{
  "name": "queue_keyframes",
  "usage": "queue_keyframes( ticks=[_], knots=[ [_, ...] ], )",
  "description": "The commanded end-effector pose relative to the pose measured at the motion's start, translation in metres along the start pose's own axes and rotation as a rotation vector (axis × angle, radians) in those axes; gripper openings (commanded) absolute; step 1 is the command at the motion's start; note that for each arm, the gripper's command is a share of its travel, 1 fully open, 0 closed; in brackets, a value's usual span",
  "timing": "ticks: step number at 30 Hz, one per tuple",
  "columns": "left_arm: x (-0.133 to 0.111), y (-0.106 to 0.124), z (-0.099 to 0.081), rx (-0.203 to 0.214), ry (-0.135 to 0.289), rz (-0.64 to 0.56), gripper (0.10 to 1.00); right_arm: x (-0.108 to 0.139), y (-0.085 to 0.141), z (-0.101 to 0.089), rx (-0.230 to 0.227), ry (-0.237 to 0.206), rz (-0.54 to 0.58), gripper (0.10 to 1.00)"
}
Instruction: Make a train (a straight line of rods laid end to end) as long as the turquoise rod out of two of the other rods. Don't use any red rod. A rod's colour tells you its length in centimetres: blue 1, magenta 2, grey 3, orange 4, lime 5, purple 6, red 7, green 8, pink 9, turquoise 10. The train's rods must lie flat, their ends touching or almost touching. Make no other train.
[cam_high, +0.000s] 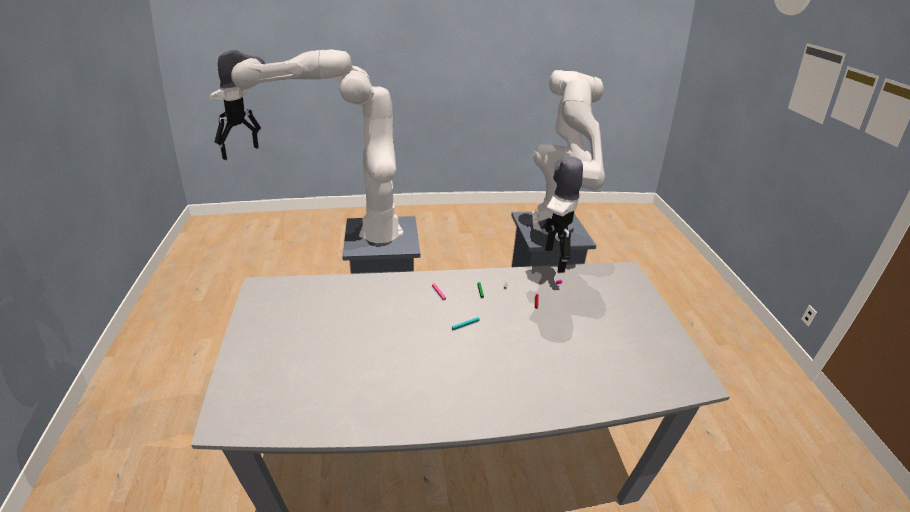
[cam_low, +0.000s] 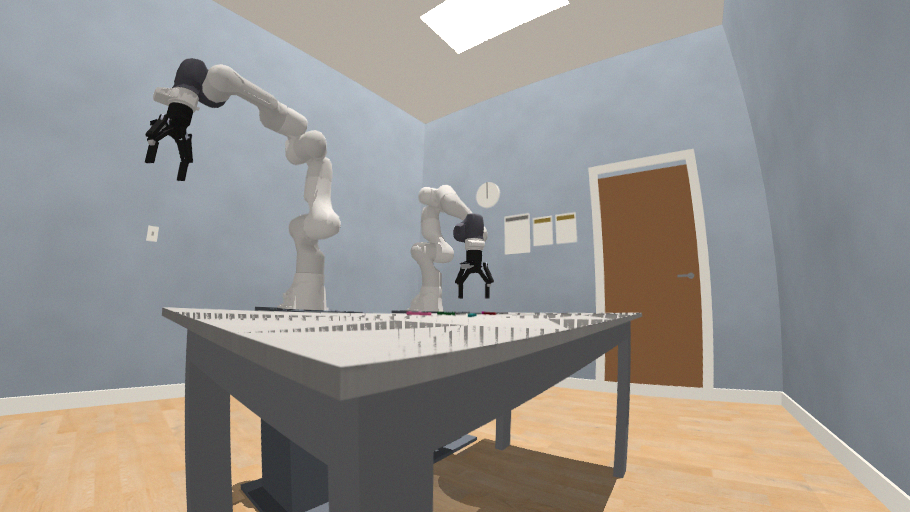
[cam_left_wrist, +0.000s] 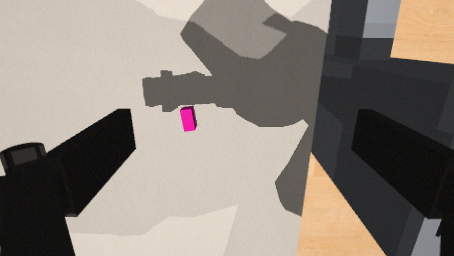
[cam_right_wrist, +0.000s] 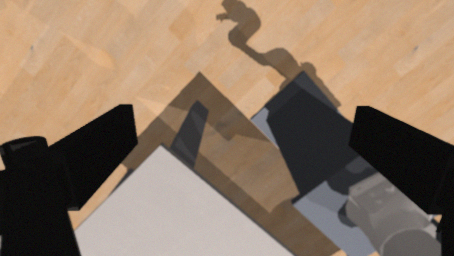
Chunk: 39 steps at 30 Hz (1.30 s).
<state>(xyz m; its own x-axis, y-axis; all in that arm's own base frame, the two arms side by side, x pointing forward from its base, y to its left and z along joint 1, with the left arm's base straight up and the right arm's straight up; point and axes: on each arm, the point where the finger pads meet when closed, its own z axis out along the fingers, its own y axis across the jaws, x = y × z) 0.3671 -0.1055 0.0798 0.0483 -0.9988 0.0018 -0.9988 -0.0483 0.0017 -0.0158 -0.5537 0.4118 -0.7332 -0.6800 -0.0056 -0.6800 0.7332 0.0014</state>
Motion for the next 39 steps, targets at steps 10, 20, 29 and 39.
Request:
queue_keyframes(
  ticks=[10, 20, 29, 39],
  knots=[
    [0.0, -0.001, 0.0, 0.002, -0.002, 0.007, 1.0, 0.002, 0.001, -0.001, 0.001, 0.006, -0.005, 1.0],
    [0.001, -0.002, 0.0, 0.002, -0.002, 0.025, 1.0, 0.002, 0.001, -0.001, 0.001, 0.006, -0.005, 1.0],
    [0.025, -0.013, -0.002, 0.002, -0.004, 0.292, 1.0, 0.002, 0.001, -0.001, 0.001, 0.006, -0.005, 1.0],
    [0.043, -0.02, -0.003, 0.002, -0.004, 0.485, 1.0, 0.002, 0.001, -0.001, 0.001, 0.006, -0.005, 1.0]
  ],
)
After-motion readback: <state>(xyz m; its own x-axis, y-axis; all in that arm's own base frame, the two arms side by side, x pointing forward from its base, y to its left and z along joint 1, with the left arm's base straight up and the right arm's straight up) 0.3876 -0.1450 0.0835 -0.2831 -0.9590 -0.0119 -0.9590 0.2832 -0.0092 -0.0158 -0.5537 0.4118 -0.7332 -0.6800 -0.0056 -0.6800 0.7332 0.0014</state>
